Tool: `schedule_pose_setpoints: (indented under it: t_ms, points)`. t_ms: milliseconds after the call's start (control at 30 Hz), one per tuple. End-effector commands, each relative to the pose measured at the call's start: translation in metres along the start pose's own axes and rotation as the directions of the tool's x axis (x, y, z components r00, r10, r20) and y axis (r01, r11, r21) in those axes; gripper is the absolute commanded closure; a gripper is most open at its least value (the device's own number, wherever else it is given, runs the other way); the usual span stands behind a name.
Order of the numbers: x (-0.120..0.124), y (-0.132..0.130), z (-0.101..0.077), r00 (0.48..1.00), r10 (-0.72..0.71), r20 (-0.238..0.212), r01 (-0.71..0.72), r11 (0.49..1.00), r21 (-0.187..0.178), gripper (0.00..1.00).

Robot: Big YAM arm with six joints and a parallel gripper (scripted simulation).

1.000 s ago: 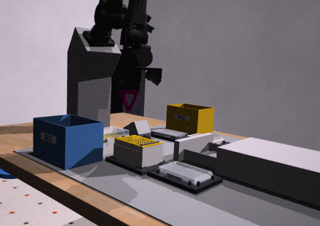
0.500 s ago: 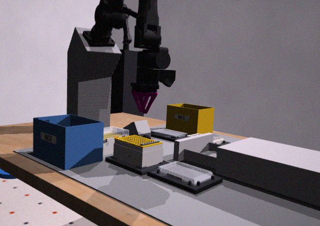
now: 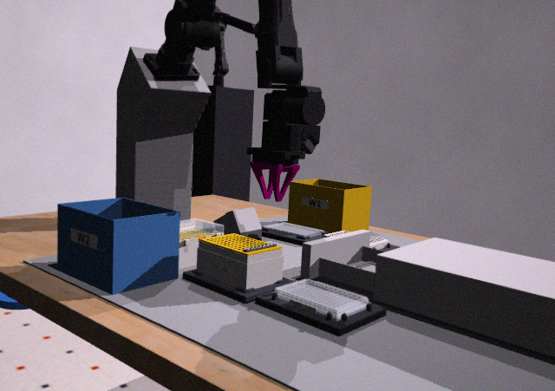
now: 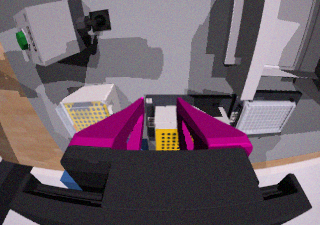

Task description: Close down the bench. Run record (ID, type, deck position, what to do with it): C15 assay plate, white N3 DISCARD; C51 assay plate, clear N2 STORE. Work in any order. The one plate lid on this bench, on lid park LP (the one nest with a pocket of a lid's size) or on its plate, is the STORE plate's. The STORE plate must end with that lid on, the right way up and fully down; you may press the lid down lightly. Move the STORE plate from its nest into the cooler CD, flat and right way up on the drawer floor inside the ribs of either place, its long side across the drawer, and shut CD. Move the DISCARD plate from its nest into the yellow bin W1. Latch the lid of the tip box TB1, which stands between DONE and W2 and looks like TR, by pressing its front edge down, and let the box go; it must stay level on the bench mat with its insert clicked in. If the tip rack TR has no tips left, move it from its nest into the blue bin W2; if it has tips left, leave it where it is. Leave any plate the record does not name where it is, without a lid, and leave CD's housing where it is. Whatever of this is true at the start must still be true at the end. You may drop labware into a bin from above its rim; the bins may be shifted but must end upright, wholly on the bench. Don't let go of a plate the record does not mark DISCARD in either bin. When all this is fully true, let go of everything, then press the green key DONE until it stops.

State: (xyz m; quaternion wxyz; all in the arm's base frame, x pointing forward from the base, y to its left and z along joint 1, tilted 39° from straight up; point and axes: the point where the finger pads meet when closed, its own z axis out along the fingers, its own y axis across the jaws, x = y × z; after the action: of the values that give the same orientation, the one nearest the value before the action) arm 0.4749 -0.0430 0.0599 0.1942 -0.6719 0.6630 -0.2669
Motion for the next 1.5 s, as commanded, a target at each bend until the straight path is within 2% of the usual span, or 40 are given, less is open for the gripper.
schedule_pose_setpoints:
  t_ms: [0,233,267,300,733,800,833,867,1000,1033,1233,1300,1467]
  points:
    - [-0.012,-0.020,0.000,0.999,-0.046,0.011,0.045,0.999,0.011,0.70]
    - [-0.025,-0.037,0.001,1.000,-0.024,0.011,0.024,1.000,0.012,0.70]
    - [-0.026,-0.046,-0.004,1.000,-0.022,0.010,0.022,0.999,0.029,0.70]
    - [-0.029,-0.044,0.002,1.000,-0.024,0.011,0.024,1.000,0.013,0.70]
    - [-0.061,-0.088,0.005,1.000,-0.024,0.012,0.024,1.000,0.018,0.70]
    - [-0.061,-0.088,0.005,1.000,-0.024,0.012,0.024,1.000,0.018,0.70]
    - [-0.062,-0.101,-0.006,1.000,-0.021,0.012,0.020,0.999,0.045,0.70]
    - [-0.066,-0.095,0.005,1.000,-0.024,0.012,0.024,1.000,0.019,0.70]
    - [-0.071,-0.101,0.005,1.000,-0.024,0.015,0.024,1.000,0.020,0.70]
    - [-0.064,-0.108,-0.002,1.000,-0.013,0.008,0.013,0.999,0.037,0.70]
    - [-0.063,-0.103,0.000,1.000,-0.023,0.007,0.022,0.999,0.037,0.70]
    - [-0.060,-0.106,0.009,1.000,-0.005,0.003,0.005,0.999,0.037,0.70]
    - [-0.058,-0.107,0.014,1.000,-0.002,0.001,0.002,0.999,0.040,0.70]
